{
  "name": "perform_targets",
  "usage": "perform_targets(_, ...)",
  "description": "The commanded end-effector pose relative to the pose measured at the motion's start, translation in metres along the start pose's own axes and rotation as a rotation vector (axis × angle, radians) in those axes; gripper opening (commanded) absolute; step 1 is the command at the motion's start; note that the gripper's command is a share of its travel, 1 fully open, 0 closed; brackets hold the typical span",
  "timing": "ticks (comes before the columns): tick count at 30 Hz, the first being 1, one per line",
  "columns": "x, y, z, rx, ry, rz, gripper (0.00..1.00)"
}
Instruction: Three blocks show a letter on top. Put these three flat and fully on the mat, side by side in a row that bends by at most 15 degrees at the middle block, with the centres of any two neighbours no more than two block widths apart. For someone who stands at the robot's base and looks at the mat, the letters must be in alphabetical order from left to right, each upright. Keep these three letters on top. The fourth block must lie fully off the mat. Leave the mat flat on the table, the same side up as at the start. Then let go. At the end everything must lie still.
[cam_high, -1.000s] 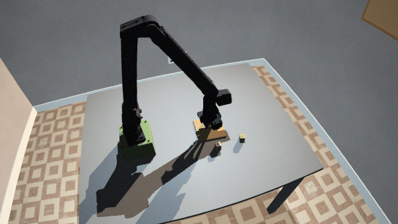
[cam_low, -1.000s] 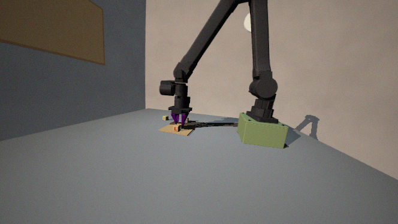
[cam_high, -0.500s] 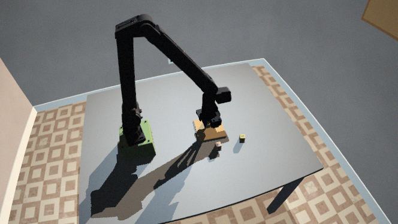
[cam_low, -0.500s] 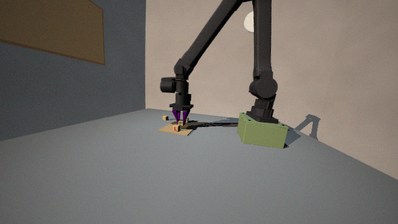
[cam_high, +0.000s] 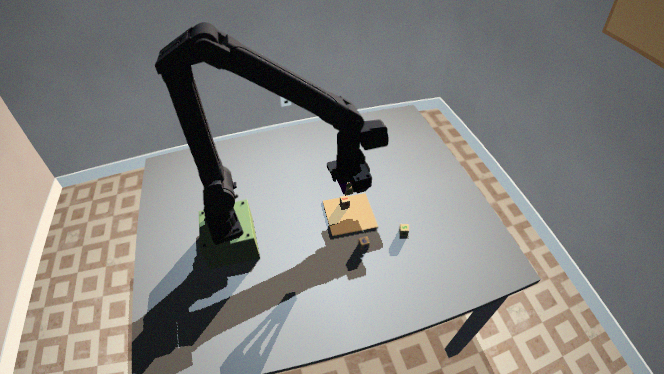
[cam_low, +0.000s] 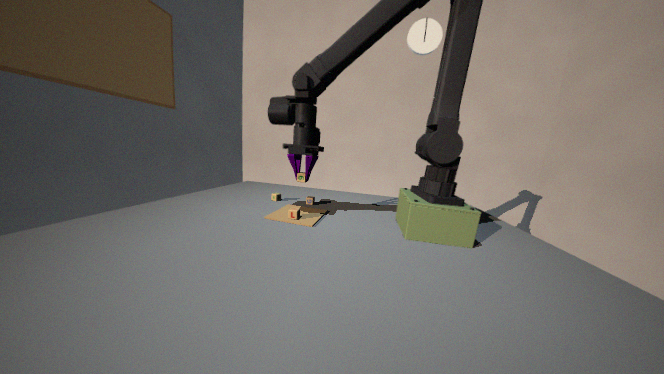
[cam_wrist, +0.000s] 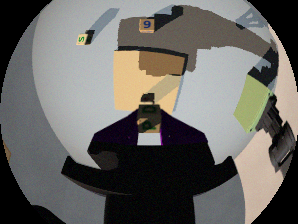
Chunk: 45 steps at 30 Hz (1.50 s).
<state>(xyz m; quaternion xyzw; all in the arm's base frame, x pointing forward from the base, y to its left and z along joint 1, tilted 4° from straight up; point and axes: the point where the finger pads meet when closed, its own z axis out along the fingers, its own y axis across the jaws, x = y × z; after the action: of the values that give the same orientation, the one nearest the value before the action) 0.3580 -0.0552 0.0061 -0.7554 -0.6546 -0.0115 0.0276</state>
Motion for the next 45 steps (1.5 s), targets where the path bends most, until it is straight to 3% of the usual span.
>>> perform_targets(1, -0.0042, 0.023, -0.0147, -0.028, -0.004, -0.006, 0.2)
perform_targets(5, -0.0038, 0.0248, -0.0214, -0.046, -0.005, -0.005, 0.2)
perform_targets(45, -0.0039, 0.0247, -0.0179, -0.036, -0.004, 0.007, 0.2)
